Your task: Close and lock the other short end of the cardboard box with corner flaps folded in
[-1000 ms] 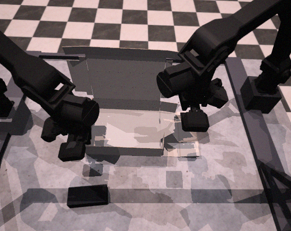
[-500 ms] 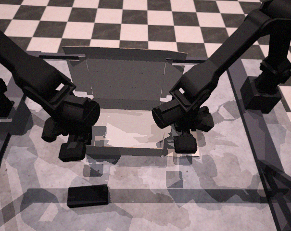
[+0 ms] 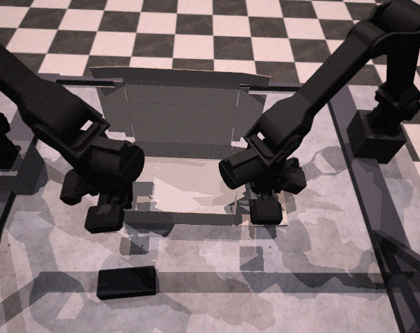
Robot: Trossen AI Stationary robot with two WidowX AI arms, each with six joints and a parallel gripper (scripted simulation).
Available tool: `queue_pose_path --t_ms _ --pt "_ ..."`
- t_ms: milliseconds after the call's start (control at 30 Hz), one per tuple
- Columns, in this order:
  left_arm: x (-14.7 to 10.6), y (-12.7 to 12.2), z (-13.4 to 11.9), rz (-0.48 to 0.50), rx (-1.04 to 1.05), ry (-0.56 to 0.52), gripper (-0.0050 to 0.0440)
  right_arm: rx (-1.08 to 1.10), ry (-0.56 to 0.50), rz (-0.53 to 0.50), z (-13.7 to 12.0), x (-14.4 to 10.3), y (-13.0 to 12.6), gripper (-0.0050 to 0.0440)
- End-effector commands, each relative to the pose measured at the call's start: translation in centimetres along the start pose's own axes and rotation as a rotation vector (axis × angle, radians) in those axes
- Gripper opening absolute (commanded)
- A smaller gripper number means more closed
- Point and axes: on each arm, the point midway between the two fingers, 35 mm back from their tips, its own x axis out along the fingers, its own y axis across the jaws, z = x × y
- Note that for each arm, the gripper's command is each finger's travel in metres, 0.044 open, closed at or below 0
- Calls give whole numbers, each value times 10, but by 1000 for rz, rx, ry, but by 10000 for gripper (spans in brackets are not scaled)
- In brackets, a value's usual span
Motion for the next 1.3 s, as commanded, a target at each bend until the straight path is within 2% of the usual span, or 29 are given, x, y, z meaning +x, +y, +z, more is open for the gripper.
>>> queue_pose_path --t_ms 0,667,900,1267 --pt "-6 1 -6 6 5 24 62 -4 21 -6 -4 -1 -2 253" --pt "-6 1 -6 6 5 24 62 -4 21 -6 -4 29 -1 253" --pt "-6 1 -6 6 5 24 62 -4 10 1 7 43 6 253" --pt "-6 1 -6 6 5 24 62 -3 18 -5 4 33 3 253"
